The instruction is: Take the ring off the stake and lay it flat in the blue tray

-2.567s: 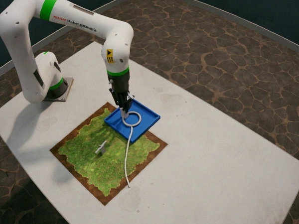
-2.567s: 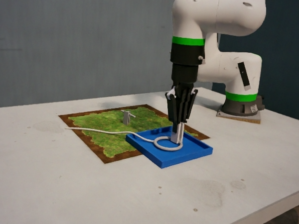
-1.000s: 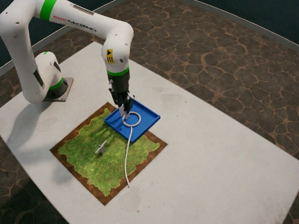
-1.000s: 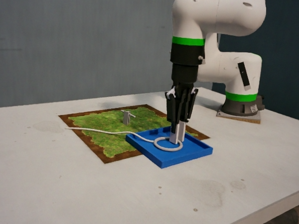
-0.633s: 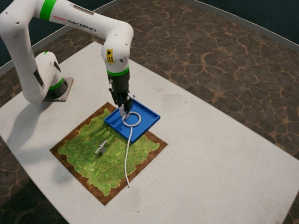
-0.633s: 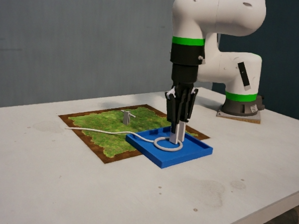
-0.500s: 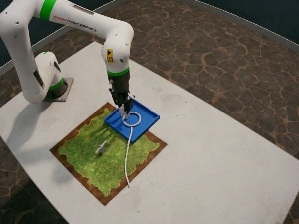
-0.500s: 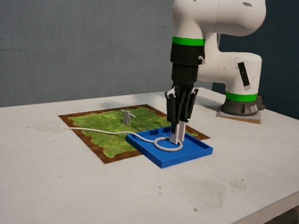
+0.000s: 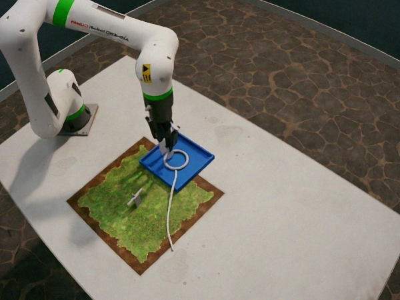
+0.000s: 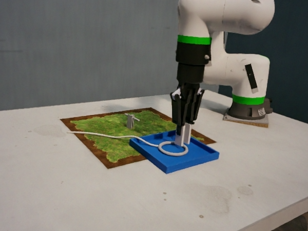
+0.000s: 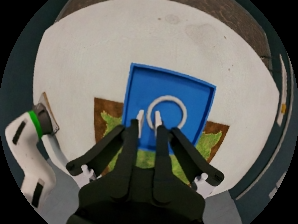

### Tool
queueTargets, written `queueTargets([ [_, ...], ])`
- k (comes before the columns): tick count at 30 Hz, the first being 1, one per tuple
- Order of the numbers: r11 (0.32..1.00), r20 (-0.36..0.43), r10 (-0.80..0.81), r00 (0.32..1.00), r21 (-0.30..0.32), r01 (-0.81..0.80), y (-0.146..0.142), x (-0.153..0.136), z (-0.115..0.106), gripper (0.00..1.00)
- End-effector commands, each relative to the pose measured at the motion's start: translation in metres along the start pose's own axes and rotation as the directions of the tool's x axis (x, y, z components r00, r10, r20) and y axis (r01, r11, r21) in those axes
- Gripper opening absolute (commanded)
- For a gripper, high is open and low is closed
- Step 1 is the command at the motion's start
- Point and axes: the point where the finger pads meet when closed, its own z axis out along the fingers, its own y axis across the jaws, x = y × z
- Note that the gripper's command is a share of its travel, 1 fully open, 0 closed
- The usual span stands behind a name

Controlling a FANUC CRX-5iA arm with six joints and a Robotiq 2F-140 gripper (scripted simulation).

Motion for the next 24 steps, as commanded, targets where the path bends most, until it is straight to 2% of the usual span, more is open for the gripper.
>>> queueTargets([
  [1,1.0,0.0,0.0,1.0,-0.001,0.0,0.0,0.0,-0.006,0.24],
  [15,1.0,0.0,0.0,1.0,-0.001,0.0,0.0,0.0,-0.082,0.24],
  [24,1.0,0.0,0.0,1.0,-0.001,0.0,0.0,0.0,-0.094,0.24],
])
